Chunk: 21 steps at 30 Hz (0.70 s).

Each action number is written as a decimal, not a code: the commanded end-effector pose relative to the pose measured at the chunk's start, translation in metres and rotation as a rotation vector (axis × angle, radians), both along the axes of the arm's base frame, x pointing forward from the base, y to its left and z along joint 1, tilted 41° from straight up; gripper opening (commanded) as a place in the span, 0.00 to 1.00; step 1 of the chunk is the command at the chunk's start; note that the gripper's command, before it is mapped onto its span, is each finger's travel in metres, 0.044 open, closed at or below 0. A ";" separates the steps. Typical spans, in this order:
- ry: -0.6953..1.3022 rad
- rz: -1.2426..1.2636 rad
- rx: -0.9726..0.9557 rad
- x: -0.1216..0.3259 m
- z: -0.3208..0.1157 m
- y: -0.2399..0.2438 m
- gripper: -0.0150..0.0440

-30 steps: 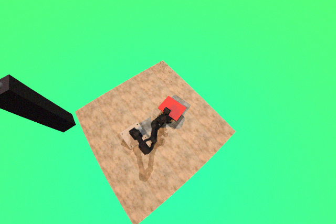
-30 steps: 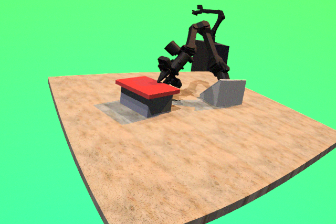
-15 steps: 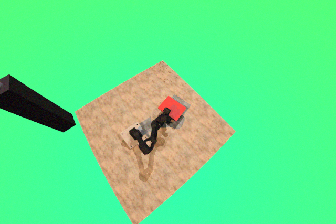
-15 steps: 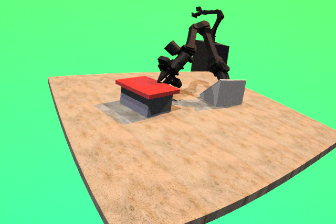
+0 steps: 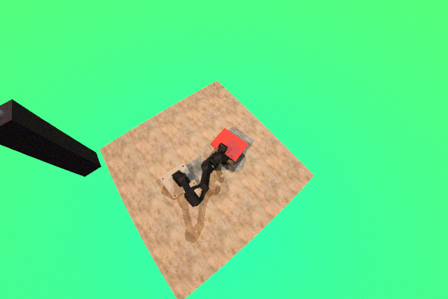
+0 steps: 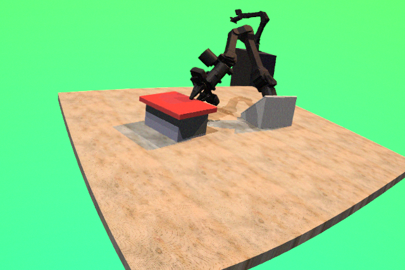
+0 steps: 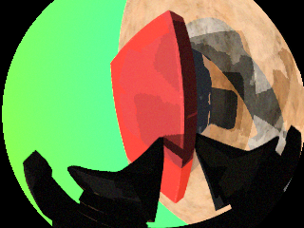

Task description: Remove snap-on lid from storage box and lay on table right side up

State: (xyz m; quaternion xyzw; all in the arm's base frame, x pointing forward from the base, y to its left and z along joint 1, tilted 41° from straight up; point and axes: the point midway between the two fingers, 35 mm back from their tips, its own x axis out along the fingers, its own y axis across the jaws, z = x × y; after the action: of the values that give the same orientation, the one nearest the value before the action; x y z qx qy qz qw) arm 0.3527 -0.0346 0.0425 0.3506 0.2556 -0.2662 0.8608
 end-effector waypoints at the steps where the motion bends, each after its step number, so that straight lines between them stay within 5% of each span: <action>1: -0.004 0.000 0.002 0.000 0.002 0.002 0.25; 21: -0.004 0.000 0.002 0.000 0.005 0.005 0.25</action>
State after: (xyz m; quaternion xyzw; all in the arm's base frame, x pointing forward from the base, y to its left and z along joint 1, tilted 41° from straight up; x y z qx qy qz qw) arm 0.3522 -0.0328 0.0448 0.3500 0.2563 -0.2674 0.8604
